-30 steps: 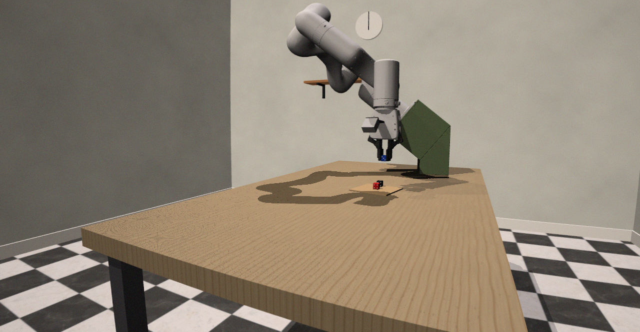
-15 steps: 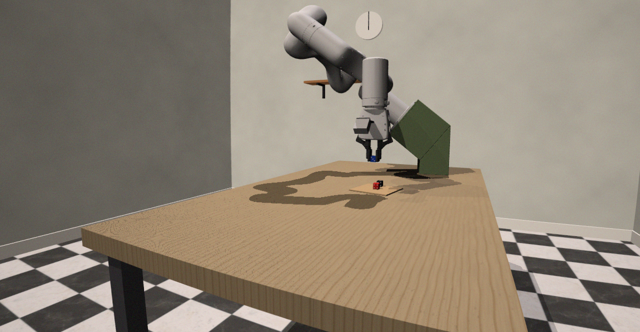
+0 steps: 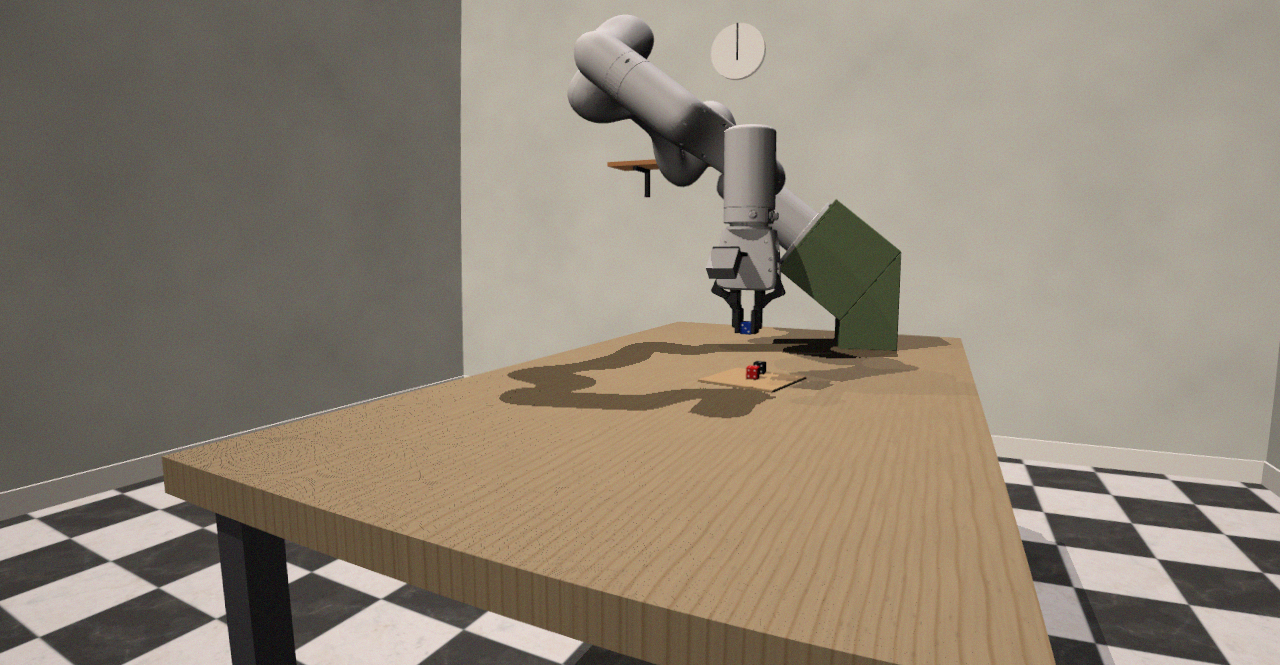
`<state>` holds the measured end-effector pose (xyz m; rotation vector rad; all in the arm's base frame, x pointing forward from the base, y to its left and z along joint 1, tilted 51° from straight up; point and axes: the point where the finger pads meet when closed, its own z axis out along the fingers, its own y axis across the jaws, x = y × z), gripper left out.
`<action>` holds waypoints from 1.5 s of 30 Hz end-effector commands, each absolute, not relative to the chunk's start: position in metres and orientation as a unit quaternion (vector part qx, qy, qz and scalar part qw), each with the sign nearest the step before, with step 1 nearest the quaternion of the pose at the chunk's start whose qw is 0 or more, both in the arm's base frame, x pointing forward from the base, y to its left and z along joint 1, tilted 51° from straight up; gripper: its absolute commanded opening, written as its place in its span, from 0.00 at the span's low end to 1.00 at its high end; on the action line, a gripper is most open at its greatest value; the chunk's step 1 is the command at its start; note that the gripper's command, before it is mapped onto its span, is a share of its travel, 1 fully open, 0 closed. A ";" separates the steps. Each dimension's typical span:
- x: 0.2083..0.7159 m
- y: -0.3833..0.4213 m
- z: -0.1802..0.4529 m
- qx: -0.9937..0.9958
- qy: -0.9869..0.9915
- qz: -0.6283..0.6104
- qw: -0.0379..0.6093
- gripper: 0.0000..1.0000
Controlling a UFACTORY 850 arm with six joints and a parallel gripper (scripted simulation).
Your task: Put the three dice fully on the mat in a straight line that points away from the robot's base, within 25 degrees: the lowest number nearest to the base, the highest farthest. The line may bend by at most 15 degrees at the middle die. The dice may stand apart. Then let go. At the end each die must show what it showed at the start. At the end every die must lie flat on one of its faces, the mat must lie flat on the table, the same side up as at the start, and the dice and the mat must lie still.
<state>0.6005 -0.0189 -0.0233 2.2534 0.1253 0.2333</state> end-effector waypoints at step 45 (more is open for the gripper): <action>0.620 -0.077 -0.073 0.900 0.050 0.094 0.422 0.15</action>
